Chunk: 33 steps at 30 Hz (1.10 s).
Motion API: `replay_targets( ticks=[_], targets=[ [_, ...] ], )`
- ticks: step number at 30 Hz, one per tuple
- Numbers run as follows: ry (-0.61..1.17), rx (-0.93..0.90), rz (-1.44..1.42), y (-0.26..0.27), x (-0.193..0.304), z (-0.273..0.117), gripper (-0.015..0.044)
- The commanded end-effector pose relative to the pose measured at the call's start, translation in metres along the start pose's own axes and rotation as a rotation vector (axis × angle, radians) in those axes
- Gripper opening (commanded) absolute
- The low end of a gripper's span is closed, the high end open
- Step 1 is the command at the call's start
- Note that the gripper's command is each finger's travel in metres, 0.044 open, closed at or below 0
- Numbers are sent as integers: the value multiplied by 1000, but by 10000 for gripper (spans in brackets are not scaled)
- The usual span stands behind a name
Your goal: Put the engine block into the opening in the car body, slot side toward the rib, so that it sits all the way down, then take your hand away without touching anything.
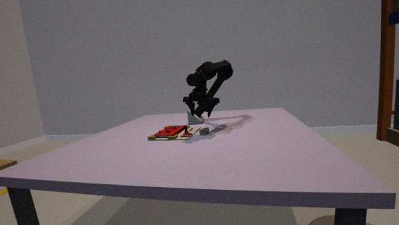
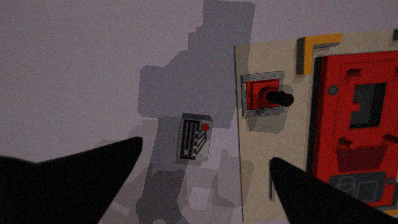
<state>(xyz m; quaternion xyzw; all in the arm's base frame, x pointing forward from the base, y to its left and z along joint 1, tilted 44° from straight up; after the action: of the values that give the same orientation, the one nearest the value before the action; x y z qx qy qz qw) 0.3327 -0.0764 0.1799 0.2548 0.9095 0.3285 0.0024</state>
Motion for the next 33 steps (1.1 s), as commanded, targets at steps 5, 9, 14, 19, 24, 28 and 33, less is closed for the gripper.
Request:
replay_targets(
  ticks=[5,9,14,19,24,28,33],
  targets=[
    [75,-74,-19,-4,12,4,440],
    [75,-74,-19,-1,16,31,440],
    [75,-75,-19,0,17,43,440],
    [75,-76,-19,1,18,54,440],
    [75,-76,-19,1,19,62,440],
    [75,-76,-19,1,19,68,440],
    [75,-77,-19,2,20,76,440]
  ],
)
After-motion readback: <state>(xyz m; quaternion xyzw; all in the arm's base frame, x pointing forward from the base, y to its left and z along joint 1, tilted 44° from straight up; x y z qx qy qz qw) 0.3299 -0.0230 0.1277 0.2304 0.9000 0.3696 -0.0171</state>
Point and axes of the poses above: the point midway between the two fingers, 35 mm back from their tips, its own z axis out along the fingers, its own y axis across the jaws, x = y × z, the point moved 6 cm from there along -z, back along the fingers, and after that the axes turned 4 degrees about z, right-handed, at the moved point
